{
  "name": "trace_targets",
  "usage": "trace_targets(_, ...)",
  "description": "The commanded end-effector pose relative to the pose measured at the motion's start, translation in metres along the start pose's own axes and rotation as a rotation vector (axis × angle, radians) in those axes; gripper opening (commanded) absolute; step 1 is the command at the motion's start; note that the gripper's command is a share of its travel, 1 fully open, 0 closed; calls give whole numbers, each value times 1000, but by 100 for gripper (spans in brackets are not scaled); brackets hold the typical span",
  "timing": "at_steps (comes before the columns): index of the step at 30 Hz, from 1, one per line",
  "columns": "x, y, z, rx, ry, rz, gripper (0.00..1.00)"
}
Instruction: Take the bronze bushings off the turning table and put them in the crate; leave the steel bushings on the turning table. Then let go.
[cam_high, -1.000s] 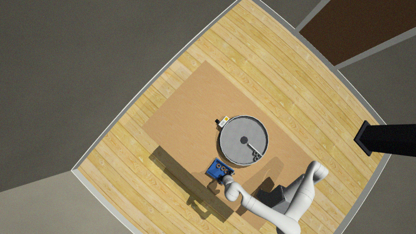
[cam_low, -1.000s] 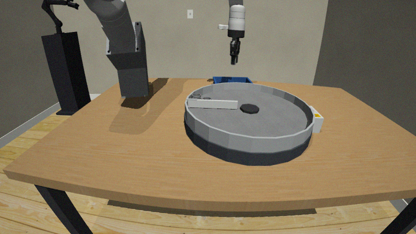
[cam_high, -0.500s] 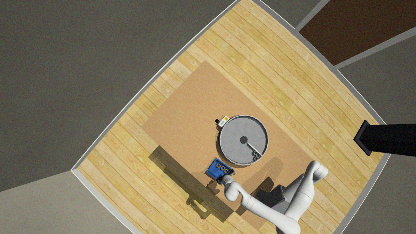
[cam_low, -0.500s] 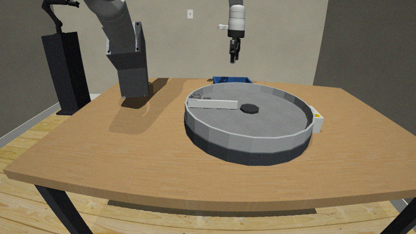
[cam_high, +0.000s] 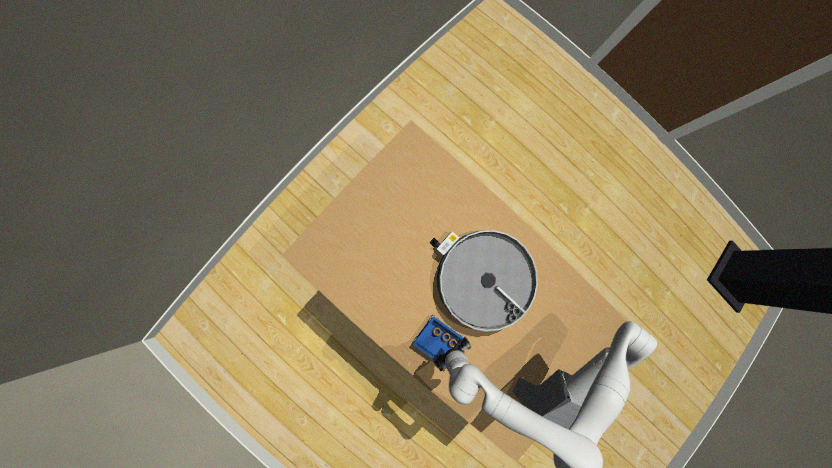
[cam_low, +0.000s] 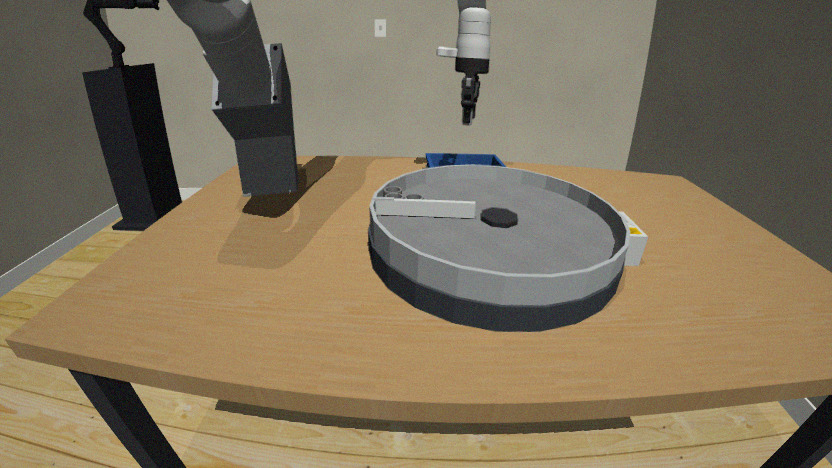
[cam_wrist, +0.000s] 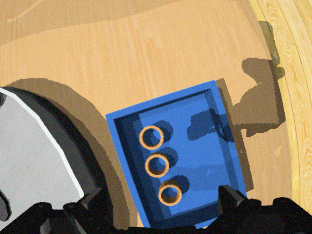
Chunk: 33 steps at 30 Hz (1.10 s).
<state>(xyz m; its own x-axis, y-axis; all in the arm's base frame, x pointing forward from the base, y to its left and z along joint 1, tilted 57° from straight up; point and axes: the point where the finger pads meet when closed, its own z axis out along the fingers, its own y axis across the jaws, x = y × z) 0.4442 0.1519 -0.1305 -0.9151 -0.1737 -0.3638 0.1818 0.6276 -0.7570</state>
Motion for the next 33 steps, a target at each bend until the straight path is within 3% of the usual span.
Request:
trace_targets(1, -2, 4, -12, -12, -3, -51, 100)
trace_targets(13, -2, 4, -12, -12, -3, -51, 100)
trace_targets(18, -3, 5, -28, -12, -4, -182, 100)
trace_targets(33, -3, 5, -27, -12, -4, -182, 100)
